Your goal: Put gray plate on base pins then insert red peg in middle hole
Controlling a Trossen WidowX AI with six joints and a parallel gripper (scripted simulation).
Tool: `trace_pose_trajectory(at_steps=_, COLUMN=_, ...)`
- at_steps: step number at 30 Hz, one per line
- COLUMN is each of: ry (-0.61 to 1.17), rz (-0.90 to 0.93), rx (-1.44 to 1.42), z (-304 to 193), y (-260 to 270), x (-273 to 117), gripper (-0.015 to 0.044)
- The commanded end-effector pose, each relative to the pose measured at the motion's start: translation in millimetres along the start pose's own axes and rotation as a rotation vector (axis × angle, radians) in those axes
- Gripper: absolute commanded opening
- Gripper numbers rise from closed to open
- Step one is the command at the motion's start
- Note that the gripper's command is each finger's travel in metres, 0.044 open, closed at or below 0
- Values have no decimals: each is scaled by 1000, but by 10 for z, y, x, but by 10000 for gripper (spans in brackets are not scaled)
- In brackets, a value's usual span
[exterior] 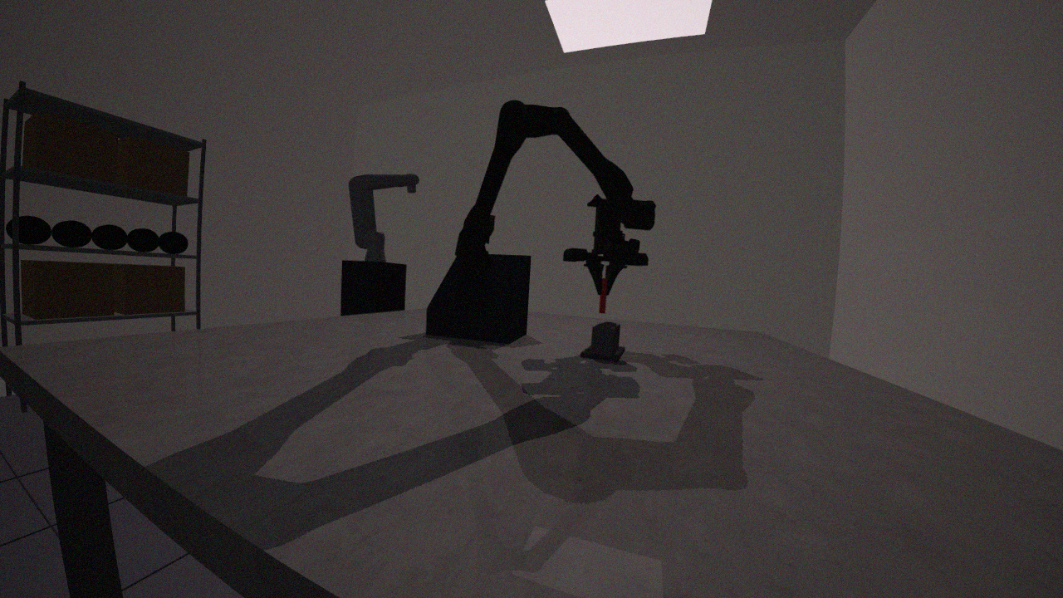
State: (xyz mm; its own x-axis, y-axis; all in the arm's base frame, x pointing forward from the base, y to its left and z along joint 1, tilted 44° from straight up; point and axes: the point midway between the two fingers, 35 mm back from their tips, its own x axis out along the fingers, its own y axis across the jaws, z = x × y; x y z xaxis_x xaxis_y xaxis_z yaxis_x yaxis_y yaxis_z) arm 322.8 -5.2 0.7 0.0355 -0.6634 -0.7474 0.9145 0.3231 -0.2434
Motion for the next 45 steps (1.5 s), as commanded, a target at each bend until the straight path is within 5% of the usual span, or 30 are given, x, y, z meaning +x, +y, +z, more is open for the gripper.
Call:
trace_pose_trajectory(at_steps=1, ry=-8, rz=4, rx=4, z=139, y=-11, x=-17, gripper=0)
trace_pose_trajectory(at_steps=29, ry=-36, rz=-12, rx=14, z=964, y=-256, x=-25, gripper=0)
trace_pose_trajectory(at_steps=45, ry=-36, rz=-13, rx=14, z=982, y=-261, x=-26, gripper=0)
